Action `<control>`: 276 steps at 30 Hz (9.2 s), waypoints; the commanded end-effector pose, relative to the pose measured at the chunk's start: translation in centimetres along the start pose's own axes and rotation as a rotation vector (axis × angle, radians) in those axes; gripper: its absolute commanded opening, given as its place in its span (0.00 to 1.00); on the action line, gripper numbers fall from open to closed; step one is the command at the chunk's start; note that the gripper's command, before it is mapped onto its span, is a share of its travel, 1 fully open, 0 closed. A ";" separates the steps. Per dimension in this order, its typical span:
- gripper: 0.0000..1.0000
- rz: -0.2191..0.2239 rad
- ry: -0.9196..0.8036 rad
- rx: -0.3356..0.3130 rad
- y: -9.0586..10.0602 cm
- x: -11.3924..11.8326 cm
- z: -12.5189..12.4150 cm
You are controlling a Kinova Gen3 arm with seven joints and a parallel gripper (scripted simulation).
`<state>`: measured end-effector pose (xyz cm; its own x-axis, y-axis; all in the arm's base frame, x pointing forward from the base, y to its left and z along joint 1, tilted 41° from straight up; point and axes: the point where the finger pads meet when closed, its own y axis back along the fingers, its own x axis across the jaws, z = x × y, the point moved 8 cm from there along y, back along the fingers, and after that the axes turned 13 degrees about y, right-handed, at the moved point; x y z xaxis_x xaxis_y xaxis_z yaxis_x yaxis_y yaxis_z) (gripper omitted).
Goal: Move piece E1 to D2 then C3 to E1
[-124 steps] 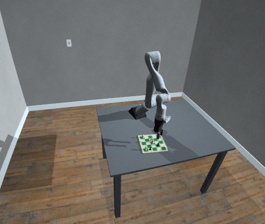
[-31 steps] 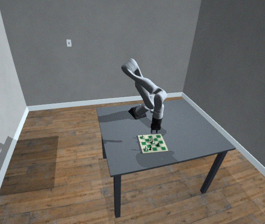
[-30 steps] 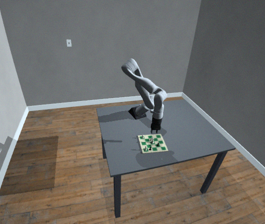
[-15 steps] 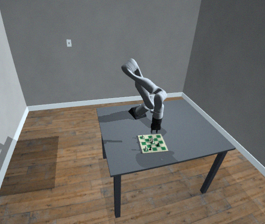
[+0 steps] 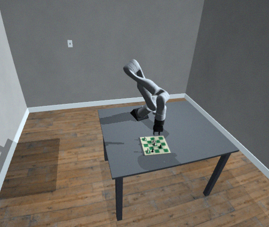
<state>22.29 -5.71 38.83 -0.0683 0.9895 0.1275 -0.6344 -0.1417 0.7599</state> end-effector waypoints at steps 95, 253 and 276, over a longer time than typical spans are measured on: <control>0.79 0.000 0.000 0.000 -5.1 0.0 0.0; 0.00 0.000 0.000 0.000 0.9 0.0 0.0; 0.00 -0.001 0.087 -0.001 0.9 6.4 8.7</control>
<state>27.92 0.12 45.96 -0.1327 0.9883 0.0751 -0.6371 -0.1431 0.7574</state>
